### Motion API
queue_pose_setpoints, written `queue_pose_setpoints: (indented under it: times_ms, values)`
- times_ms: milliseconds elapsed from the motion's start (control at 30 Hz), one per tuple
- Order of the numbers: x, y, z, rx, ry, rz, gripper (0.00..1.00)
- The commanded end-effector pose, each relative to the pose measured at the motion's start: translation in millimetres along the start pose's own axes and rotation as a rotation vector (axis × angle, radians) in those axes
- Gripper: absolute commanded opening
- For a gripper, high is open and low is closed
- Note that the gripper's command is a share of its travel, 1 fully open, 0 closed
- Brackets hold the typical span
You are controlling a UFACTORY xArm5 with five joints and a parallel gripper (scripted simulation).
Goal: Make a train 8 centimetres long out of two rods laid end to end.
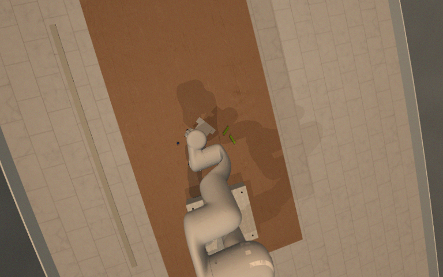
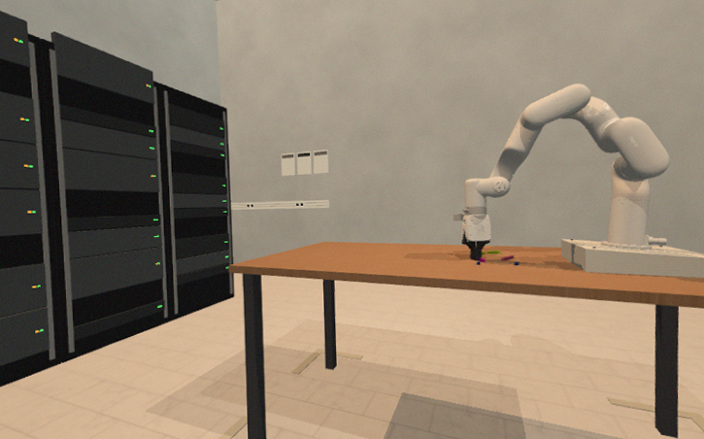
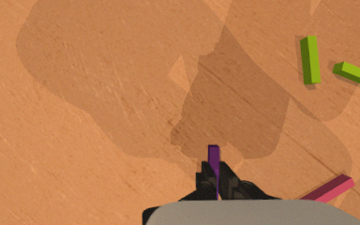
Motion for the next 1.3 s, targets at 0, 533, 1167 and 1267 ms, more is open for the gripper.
queue_pose_setpoints:
  times_ms: [0, 533, 1167, 1267]
  values:
    - [1.1, -1.4, 0.5, 0.0, 0.001, 0.004, 0.04]
    - [1.1, -1.4, 0.5, 0.0, 0.001, 0.004, 0.04]
    - [1.1, -1.4, 0.5, 0.0, 0.001, 0.004, 0.12]
    - [1.1, -1.4, 0.5, 0.0, 0.001, 0.004, 0.16]
Point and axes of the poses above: the point where the finger pads meet when closed, its own x axis back along the fingers, its own y axis across the jaws, z = x × y, the point moved 2 cm from there along x, back along the fingers, and after that the axes turned 12 degrees about -x, right-handed, at the moved point
